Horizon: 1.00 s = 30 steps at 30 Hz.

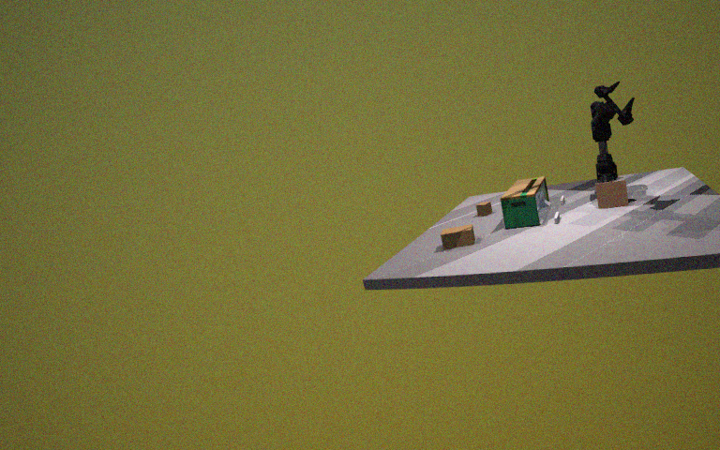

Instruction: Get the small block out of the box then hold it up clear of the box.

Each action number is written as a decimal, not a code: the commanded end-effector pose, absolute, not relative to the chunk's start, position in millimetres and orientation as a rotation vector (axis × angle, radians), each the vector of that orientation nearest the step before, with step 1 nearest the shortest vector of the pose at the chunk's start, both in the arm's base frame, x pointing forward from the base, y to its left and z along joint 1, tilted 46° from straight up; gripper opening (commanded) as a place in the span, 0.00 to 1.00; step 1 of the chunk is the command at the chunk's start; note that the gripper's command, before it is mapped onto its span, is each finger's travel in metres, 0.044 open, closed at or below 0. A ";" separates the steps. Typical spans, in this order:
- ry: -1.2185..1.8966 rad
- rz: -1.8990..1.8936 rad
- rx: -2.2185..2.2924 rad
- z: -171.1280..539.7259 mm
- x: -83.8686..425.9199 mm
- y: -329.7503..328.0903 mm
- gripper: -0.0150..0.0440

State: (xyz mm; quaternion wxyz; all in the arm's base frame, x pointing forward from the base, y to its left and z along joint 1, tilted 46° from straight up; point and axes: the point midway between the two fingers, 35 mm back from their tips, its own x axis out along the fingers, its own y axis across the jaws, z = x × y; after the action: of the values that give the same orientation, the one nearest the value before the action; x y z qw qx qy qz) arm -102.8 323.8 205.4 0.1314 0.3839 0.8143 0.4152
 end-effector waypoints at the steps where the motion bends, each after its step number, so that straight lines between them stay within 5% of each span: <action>1: 2.361 1.191 1.121 204.3 -101.2 325.9 0.93; 14: 1.968 0.205 1.432 107.0 40.8 409.7 0.93; 30: 1.375 -0.633 1.388 18.7 180.5 351.6 0.93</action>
State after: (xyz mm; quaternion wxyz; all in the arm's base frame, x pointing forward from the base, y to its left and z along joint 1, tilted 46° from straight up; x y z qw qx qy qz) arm 129.7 390.3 48.5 0.4573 0.5852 0.6572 -0.1283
